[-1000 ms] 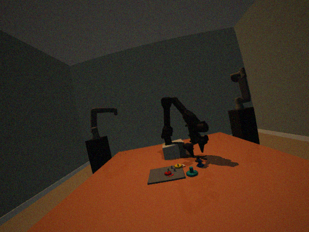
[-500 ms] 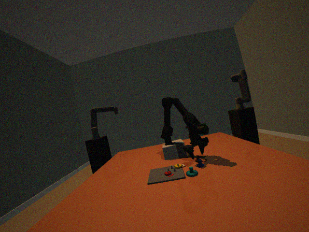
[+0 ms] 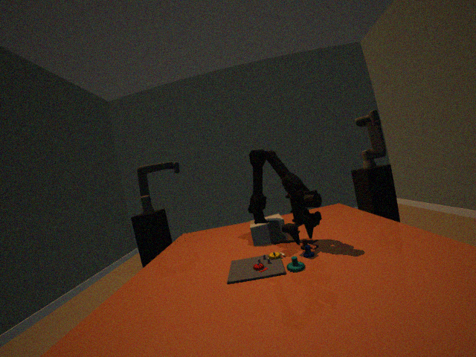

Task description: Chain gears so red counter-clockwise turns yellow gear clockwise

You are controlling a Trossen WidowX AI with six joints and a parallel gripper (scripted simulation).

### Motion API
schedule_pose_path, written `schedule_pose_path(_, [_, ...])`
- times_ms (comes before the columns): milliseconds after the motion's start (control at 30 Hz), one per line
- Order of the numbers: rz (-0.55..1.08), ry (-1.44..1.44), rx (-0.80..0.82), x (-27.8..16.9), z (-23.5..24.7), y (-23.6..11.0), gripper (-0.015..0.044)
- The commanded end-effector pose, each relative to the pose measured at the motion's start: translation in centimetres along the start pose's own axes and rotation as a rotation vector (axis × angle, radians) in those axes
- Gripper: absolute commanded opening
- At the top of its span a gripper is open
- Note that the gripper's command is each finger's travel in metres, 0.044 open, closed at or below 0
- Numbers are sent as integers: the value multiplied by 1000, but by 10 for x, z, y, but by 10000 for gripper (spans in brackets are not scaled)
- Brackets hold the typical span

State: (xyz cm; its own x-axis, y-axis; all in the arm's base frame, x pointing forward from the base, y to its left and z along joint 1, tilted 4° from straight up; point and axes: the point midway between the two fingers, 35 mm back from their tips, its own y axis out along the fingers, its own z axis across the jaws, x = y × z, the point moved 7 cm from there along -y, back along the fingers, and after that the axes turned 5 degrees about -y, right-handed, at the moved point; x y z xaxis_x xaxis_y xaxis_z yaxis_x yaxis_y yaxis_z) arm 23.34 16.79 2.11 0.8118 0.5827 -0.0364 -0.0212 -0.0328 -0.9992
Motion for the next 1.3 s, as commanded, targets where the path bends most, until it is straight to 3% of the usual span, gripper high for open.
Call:
schedule_pose_path(0, [5,-3,-3,-1,0,2,282])
schedule_pose_path(267, [5,-3,-3,-1,0,2,72])
schedule_pose_path(567, [5,-3,-3,-1,0,2,0])
schedule_pose_path(1267, [4,-3,-2,9,5,-61,0])
